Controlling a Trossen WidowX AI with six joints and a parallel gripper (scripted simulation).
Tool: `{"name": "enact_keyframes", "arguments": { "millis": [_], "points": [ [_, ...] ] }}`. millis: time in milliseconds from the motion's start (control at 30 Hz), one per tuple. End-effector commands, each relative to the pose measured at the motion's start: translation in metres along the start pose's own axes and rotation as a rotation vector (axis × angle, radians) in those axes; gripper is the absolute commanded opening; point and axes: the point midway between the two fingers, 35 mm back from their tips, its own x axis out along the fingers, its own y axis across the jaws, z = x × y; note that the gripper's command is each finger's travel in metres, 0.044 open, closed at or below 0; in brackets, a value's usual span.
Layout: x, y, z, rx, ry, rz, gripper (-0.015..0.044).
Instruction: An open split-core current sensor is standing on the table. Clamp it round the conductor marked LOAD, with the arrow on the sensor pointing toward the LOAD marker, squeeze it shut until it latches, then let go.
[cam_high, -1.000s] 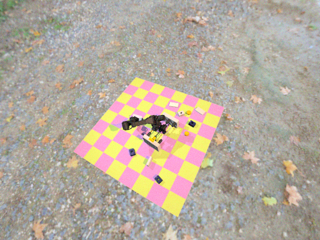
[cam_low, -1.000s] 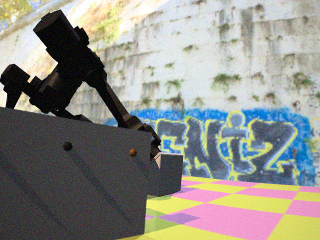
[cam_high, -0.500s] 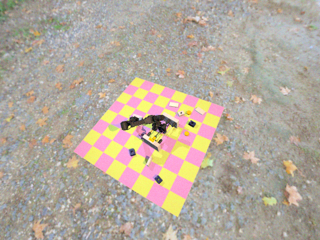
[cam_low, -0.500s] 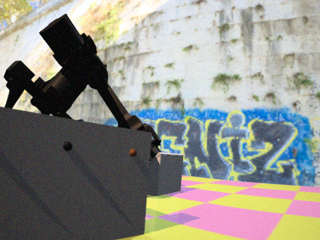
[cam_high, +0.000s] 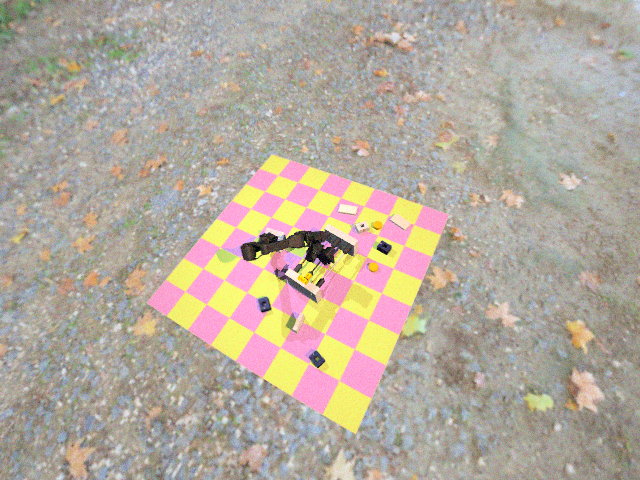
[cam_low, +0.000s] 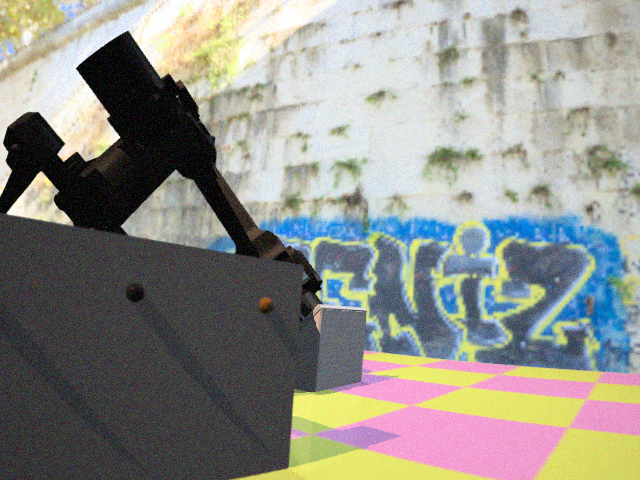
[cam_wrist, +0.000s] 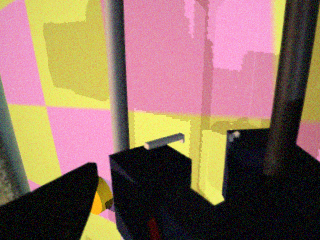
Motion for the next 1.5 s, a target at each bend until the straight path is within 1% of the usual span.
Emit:
{"name": "enact_keyframes", "arguments": {
  "millis": [0,500,1467],
  "points": [
    [0.001,0.004,0.0,0.0,-0.004,0.0,0.044],
    [-0.004,0.015,-0.008,0.0,-0.006,0.01,0.044],
    [-0.005,0.015,-0.012,0.0,-0.005,0.01,0.044]
  ]
}}
